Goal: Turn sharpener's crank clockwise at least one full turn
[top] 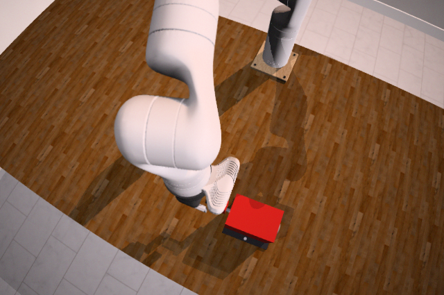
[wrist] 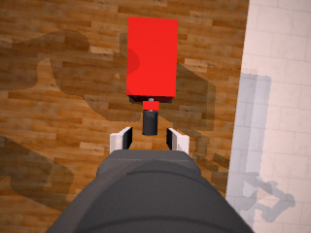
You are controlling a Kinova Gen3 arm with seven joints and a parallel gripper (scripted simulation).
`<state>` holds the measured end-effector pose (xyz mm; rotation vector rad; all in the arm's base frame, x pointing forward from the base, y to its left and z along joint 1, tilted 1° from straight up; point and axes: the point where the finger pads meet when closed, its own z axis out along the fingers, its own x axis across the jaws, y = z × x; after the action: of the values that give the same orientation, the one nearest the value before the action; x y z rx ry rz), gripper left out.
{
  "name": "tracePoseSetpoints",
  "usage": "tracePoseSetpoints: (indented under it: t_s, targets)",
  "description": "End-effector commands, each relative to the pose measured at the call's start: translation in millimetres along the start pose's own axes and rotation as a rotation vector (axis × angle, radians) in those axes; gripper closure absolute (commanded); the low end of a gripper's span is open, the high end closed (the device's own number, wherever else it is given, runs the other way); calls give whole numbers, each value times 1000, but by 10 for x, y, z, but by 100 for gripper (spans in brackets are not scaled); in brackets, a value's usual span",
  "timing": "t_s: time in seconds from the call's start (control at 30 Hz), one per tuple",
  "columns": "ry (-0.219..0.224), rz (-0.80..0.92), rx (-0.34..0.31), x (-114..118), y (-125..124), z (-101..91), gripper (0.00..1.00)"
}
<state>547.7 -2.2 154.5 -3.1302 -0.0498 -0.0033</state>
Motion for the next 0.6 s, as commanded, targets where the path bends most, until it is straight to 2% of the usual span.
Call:
tracePoseSetpoints:
  t_s: [0.0,0.57]
  targets:
    - [5,2,-6,18,18,60,3]
    - [6,2,-6,24,19,225,3]
